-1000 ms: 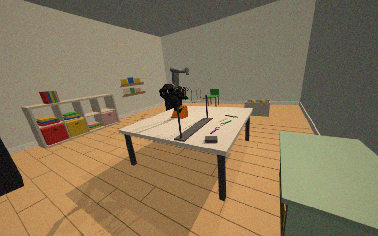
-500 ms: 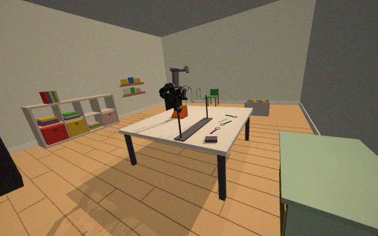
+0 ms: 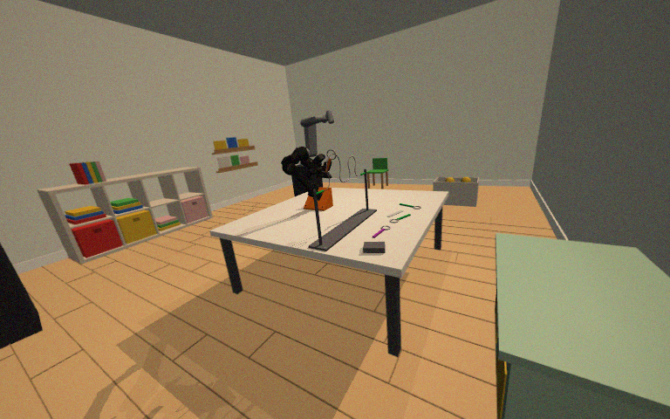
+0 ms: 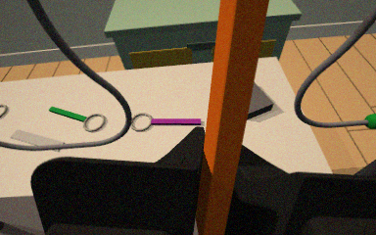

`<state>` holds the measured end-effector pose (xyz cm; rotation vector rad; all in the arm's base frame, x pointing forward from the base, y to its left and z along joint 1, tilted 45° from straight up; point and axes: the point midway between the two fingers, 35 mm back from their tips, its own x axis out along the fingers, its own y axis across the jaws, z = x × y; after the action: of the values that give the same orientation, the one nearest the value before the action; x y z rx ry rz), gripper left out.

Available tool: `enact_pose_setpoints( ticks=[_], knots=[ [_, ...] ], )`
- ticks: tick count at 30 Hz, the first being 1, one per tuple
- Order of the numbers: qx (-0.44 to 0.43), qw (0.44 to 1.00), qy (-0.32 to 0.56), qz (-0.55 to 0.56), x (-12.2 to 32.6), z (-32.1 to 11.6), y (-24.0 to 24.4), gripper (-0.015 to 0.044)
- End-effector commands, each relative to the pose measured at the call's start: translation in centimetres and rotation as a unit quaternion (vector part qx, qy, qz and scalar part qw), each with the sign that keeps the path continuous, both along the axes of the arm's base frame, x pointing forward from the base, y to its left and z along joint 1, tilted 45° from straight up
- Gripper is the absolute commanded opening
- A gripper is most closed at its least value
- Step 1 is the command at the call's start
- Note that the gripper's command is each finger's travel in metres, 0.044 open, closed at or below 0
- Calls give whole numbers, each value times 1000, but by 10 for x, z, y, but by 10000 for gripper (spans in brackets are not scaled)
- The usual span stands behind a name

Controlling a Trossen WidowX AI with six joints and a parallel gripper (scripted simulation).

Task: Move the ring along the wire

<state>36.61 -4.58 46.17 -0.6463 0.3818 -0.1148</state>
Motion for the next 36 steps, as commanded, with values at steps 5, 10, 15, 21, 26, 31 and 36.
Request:
enact_pose_setpoints(
  ticks=[5,10,15,21,26,31,36],
  knots=[
    [-60,998,-12,-5,-1,3,-4,-150],
    [-96,995,-18,-7,0,5,-6,-150],
    [-131,991,-25,-8,0,7,-8,-150],
    [-173,984,-32,-10,0,10,-10,-150],
    [-207,977,-38,-11,0,12,-12,-150],
    [-242,969,-45,-12,1,14,-13,-150],
    [-276,960,-51,-13,1,17,-14,-150]
  ],
)
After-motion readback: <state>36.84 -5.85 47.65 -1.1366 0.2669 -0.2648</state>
